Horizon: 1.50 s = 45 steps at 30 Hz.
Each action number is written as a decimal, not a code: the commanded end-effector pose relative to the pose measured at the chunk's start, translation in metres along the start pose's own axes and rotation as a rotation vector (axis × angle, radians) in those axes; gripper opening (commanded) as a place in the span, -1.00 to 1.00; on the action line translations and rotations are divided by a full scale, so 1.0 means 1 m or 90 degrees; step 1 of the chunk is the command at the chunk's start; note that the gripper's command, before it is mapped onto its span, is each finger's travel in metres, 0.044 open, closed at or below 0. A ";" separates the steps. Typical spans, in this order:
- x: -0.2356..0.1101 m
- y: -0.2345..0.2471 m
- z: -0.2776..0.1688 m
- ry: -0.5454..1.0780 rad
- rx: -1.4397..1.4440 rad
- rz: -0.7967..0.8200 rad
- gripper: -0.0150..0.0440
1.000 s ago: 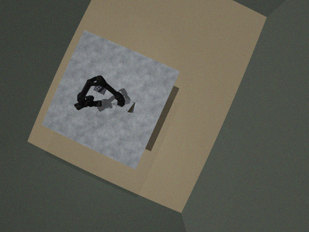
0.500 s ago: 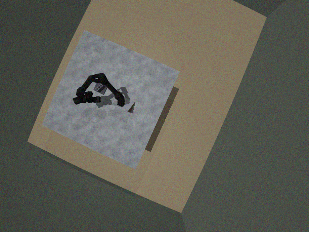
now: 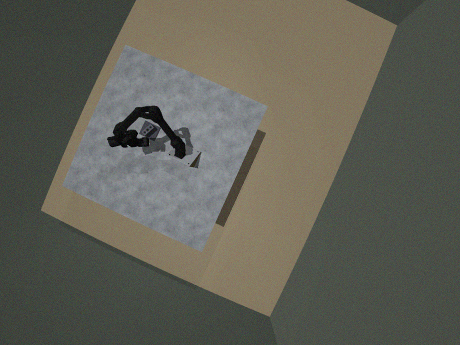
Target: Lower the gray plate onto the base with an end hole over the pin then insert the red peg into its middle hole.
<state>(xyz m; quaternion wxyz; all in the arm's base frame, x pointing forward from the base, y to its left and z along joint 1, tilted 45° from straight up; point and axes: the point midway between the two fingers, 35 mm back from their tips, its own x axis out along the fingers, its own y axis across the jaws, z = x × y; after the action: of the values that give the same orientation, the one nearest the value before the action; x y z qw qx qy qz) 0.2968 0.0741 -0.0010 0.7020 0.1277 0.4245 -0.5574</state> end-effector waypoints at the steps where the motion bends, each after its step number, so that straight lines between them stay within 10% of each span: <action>1: -0.002 0.001 0.012 -0.003 -0.001 0.004 -0.49; 45: -0.001 -0.020 0.125 -0.023 0.006 -0.006 -0.49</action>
<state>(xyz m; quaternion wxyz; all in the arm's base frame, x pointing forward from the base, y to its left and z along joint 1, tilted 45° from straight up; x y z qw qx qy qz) 0.3352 -0.0133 0.0798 0.7040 0.1227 0.4106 -0.5663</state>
